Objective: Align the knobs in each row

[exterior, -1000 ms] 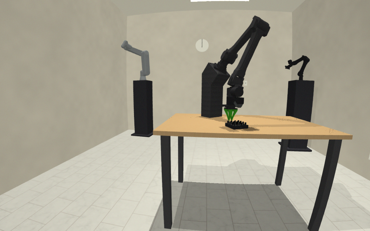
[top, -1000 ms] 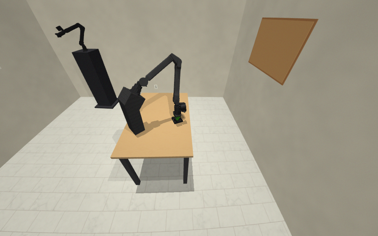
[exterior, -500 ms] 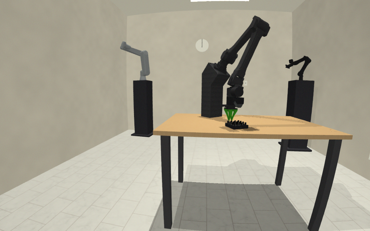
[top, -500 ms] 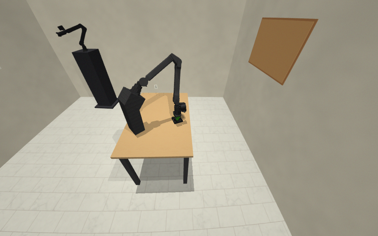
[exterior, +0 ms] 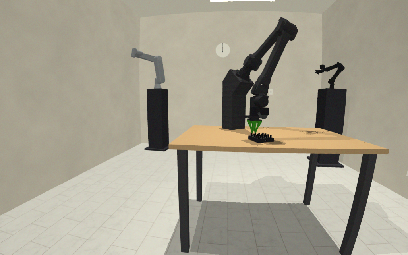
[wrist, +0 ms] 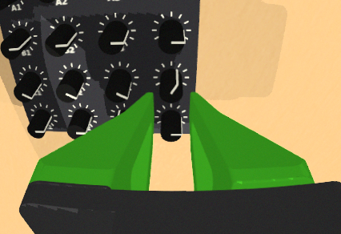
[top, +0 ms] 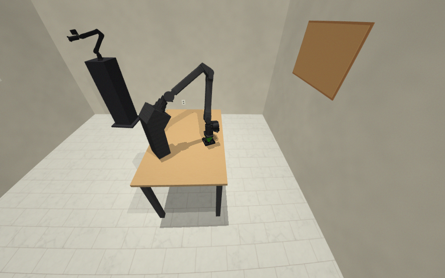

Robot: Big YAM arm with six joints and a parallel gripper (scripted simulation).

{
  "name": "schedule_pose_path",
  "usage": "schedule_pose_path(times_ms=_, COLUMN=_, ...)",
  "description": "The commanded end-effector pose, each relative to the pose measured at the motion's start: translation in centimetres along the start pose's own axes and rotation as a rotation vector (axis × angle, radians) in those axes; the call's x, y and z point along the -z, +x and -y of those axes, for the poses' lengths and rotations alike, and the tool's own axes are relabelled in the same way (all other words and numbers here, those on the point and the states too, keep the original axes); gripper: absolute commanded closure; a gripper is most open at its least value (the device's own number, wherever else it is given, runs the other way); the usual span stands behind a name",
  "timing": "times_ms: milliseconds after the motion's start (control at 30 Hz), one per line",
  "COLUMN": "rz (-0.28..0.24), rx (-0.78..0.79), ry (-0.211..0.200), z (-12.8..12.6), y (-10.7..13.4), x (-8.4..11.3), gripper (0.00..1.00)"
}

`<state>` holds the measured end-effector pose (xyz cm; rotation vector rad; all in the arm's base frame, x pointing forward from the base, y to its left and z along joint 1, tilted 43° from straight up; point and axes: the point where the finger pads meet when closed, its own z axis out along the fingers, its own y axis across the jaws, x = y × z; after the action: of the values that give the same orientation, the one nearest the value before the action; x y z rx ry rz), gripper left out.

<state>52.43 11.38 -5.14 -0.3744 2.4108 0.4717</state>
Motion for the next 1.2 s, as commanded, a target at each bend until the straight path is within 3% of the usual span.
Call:
schedule_pose_path(times_ms=0, rz=0.009, rx=0.0, ry=-0.003, z=-0.3, y=-0.2, x=-0.5, gripper=0.82)
schedule_pose_path(times_ms=300, rz=-0.008, rx=-0.007, ry=-0.004, z=-0.4, y=1.1, x=-0.4, gripper=0.82)
schedule_pose_path(times_ms=1167, rz=-0.01, rx=-0.007, ry=-0.004, z=-0.5, y=1.2, x=-0.4, gripper=0.82)
